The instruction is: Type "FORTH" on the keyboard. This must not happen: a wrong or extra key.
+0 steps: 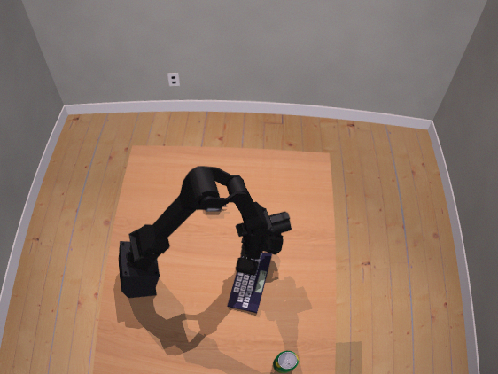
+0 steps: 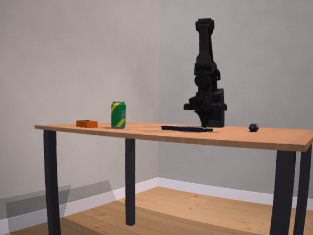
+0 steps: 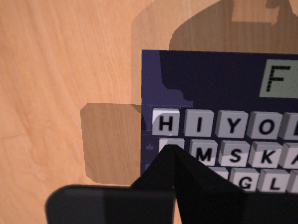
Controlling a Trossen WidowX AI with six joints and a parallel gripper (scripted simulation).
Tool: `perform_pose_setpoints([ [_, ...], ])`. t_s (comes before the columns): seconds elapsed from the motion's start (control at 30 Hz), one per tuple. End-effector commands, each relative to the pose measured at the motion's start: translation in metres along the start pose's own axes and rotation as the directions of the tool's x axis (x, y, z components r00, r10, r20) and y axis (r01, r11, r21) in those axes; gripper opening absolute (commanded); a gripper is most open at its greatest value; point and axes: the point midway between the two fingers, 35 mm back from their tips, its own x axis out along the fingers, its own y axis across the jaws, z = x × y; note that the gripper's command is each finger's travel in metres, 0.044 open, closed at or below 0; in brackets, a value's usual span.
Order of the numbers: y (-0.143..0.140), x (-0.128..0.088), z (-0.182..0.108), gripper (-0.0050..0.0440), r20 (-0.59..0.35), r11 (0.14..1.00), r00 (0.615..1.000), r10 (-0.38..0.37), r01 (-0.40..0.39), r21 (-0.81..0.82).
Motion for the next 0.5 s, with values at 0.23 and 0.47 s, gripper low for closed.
perform_pose_setpoints([
  [0.23,0.003,-0.005,0.007,-0.005,0.021,1.0,1.0,0.012,-0.012,0.001],
  [0.47,0.006,-0.036,0.011,-0.005,0.036,1.0,0.999,0.021,-0.021,0.003],
])
